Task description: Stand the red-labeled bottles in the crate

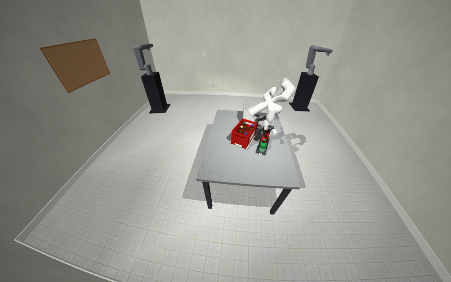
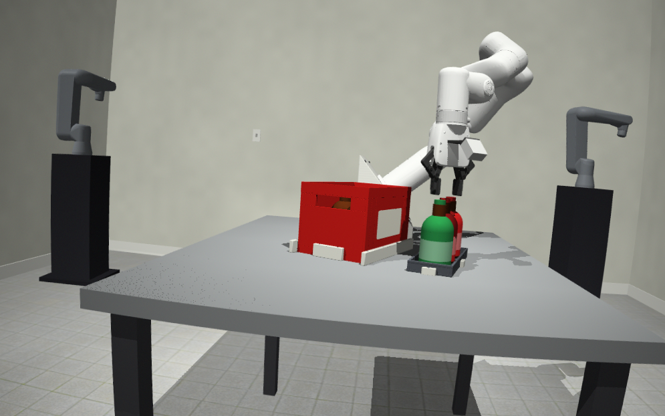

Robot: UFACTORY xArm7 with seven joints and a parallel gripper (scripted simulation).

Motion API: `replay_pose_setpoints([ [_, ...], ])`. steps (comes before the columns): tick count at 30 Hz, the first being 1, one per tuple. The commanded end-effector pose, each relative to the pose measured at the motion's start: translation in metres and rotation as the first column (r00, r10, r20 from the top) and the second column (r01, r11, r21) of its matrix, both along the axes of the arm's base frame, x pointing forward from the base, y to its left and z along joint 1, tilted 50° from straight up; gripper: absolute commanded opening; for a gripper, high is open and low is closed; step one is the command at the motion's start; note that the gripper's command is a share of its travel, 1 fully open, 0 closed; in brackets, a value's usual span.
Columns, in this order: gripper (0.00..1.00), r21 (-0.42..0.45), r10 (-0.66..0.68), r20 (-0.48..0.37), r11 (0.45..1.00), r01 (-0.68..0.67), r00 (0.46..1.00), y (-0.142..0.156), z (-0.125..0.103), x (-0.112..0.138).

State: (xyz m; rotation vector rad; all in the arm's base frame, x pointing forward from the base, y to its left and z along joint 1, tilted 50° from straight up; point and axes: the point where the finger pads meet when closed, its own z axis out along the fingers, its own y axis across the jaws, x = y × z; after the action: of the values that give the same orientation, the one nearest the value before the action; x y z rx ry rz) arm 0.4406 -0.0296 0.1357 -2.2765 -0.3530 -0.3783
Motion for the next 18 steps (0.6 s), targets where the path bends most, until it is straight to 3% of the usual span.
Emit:
replay_pose_setpoints([
  [1,0.65,-0.002,-0.004,0.002,1.0,0.004,1.0,0.002,-0.003,0.002],
  [18,0.65,-0.002,-0.004,0.002,1.0,0.004,1.0,0.015,-0.014,0.004],
])
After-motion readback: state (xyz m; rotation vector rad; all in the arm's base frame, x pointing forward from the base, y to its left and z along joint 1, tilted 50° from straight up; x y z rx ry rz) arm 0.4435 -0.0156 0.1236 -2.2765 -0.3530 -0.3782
